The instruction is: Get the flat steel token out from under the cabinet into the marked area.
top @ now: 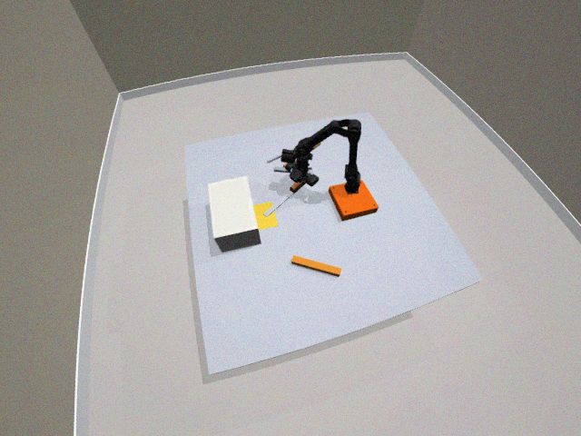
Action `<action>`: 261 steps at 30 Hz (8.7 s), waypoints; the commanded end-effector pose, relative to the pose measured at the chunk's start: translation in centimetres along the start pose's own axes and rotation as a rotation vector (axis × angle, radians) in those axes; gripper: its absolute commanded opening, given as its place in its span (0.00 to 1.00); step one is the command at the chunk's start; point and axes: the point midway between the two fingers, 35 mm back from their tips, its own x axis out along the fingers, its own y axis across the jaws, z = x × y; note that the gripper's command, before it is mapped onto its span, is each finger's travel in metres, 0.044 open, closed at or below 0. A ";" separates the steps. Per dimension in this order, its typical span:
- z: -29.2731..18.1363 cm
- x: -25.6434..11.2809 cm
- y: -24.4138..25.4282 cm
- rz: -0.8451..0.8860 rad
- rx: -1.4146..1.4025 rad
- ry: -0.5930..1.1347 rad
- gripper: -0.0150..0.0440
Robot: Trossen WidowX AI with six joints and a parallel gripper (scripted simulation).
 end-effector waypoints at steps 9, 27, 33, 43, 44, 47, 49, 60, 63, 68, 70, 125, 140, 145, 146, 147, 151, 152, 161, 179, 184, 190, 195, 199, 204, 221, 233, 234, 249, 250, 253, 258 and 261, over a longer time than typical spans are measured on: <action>-0.9 -0.2 -1.5 -0.011 0.006 0.002 0.25; -2.2 -0.3 -3.1 -0.013 0.006 0.003 0.25; -2.6 -0.3 -3.8 -0.013 0.006 0.003 0.25; -3.2 -0.3 -4.8 -0.014 0.006 0.004 0.25; -3.2 -0.3 -4.9 -0.014 0.006 0.004 0.25; -3.3 -0.3 -5.0 -0.014 0.006 0.004 0.25; -3.3 -0.3 -5.1 -0.014 0.006 0.004 0.25; -3.3 -0.3 -5.1 -0.015 0.056 0.004 0.25; -3.3 -0.3 -5.1 -0.015 0.079 0.003 0.25; -3.3 -0.3 -5.1 -0.015 0.119 0.003 0.25; -3.3 -0.3 -5.1 -0.015 0.134 0.003 0.25; -3.3 0.0 -5.0 -0.019 0.175 -0.004 0.45; -2.8 0.0 -5.1 -0.017 0.194 -0.002 0.25; -1.9 0.0 -5.3 -0.016 0.210 -0.001 0.25; -1.7 0.0 -5.3 -0.016 0.212 -0.001 0.25; -1.6 0.0 -5.3 -0.016 0.214 -0.001 0.25; -0.9 0.0 -5.5 -0.016 0.221 -0.001 0.25; -0.7 0.0 -5.5 -0.015 0.222 -0.001 0.25; 0.8 0.0 -5.8 -0.015 0.228 -0.002 0.25; 3.5 -0.1 -6.4 -0.015 0.231 -0.004 0.25; 4.2 -0.1 -6.6 -0.015 0.232 -0.005 0.25; 5.0 -0.1 -6.8 -0.015 0.232 -0.005 0.25; 5.7 -0.1 -6.9 -0.015 0.232 -0.006 0.25; 6.2 -0.1 -7.1 -0.015 0.232 -0.007 0.25; 6.8 -0.1 -7.2 -0.015 0.232 -0.007 0.25; 8.8 -0.2 -7.7 -0.016 0.232 -0.009 0.25; 10.1 -0.2 -8.1 -0.016 0.232 -0.010 0.25; 10.2 -0.2 -8.1 -0.016 0.232 -0.010 0.25; 11.8 -0.3 -8.5 -0.016 0.232 -0.012 0.25; 11.9 -0.3 -8.5 -0.016 0.232 -0.012 0.25; 12.2 -0.3 -8.6 -0.016 0.232 -0.012 0.25; 12.7 -0.3 -8.7 -0.016 0.233 -0.012 0.25; 13.0 -0.3 -8.8 -0.016 0.233 -0.013 0.25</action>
